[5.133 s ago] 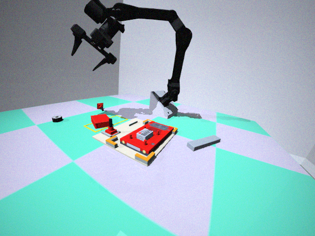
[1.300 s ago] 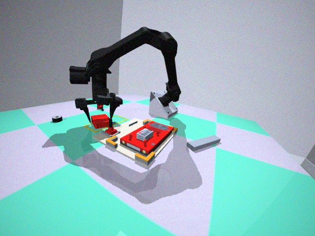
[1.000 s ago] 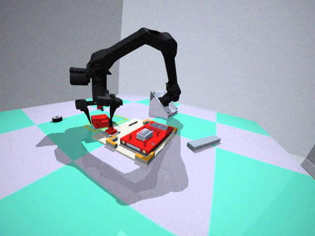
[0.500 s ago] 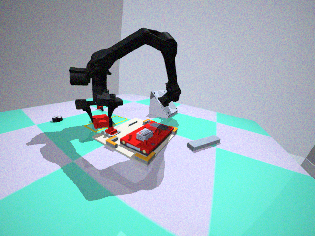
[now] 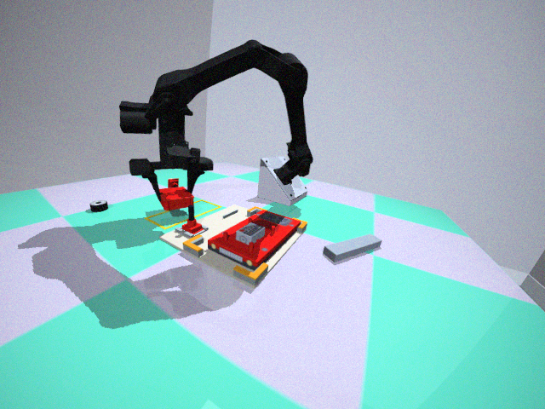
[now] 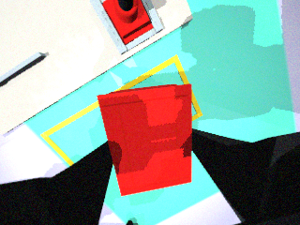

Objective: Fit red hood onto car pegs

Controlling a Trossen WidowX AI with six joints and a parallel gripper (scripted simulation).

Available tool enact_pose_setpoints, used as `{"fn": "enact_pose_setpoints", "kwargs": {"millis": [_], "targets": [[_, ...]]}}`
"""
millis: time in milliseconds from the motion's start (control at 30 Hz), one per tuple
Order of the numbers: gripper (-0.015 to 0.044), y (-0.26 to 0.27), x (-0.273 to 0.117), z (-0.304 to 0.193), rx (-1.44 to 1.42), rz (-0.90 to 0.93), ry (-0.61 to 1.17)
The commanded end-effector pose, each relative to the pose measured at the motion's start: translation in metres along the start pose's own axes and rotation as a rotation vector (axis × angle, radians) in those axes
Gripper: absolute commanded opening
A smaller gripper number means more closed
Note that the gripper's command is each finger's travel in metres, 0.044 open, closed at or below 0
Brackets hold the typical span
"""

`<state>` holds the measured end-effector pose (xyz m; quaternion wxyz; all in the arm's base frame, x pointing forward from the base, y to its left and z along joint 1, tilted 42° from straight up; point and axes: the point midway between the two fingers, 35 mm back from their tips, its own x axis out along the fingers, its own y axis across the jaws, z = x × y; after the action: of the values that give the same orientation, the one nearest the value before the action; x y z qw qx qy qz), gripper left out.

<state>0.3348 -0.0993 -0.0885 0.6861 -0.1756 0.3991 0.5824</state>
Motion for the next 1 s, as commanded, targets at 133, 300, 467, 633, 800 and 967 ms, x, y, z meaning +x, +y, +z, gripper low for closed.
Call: {"fn": "enact_pose_setpoints", "kwargs": {"millis": [133, 300, 467, 633, 800, 967], "targets": [[0.0, -0.001, -0.034, 0.0, -0.006, -0.009, 0.006], [0.0, -0.001, -0.051, -0.001, -0.006, -0.009, 0.007], [0.0, -0.001, -0.063, -0.001, -0.005, -0.009, 0.007], [0.0, -0.001, -0.063, 0.001, 0.002, -0.008, 0.004], [0.0, 0.001, -0.065, 0.019, 0.095, -0.01, 0.007], [0.0, 0.004, -0.067, 0.041, 0.201, -0.013, 0.01]]}}
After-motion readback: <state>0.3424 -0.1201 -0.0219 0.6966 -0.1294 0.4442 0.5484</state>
